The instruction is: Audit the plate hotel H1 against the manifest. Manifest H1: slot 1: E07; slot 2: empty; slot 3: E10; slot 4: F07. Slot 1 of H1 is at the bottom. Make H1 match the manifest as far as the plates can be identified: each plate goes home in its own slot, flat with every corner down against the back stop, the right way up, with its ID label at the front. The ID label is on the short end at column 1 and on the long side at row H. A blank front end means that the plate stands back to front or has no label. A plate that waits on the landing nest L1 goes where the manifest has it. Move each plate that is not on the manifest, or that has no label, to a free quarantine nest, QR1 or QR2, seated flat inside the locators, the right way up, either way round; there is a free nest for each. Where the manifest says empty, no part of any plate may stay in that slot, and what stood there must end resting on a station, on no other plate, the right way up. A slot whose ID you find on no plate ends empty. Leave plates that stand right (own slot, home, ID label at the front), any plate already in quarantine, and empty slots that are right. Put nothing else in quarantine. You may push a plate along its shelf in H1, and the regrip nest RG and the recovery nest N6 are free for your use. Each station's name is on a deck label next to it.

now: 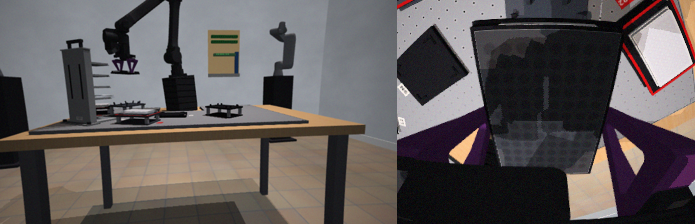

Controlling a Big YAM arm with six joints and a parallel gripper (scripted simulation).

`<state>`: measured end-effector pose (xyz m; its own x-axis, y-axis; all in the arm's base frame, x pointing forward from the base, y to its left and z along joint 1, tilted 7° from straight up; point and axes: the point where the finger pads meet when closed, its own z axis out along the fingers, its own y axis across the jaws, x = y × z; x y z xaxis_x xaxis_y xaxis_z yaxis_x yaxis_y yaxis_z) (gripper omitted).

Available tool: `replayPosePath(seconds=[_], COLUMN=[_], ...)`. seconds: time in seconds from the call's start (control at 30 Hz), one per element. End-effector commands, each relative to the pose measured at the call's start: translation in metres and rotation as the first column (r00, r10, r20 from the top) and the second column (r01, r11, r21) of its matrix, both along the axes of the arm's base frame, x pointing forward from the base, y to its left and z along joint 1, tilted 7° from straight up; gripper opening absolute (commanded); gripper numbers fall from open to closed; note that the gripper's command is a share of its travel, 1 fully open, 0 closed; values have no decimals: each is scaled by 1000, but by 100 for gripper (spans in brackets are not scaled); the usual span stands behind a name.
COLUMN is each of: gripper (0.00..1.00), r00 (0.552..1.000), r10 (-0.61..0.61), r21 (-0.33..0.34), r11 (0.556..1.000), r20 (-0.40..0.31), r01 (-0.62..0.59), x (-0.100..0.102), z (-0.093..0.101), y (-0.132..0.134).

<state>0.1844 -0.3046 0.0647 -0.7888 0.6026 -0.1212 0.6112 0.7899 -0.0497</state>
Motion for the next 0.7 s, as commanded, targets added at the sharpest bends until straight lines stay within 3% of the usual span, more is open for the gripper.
replayPosePath(seconds=[0.0, 0.03, 0.07, 0.67], gripper=[86, 86, 86, 86], r00=[999, 998, 997, 949], r10=[38, 54, 71, 313], r21=[-34, -34, -3, -21], r11=[999, 998, 998, 949], r20=[17, 13, -8, -35], r01=[-37, -54, -71, -313], x=[19, 21, 13, 47], z=[22, 21, 7, 9], y=[-15, -12, 6, 44])
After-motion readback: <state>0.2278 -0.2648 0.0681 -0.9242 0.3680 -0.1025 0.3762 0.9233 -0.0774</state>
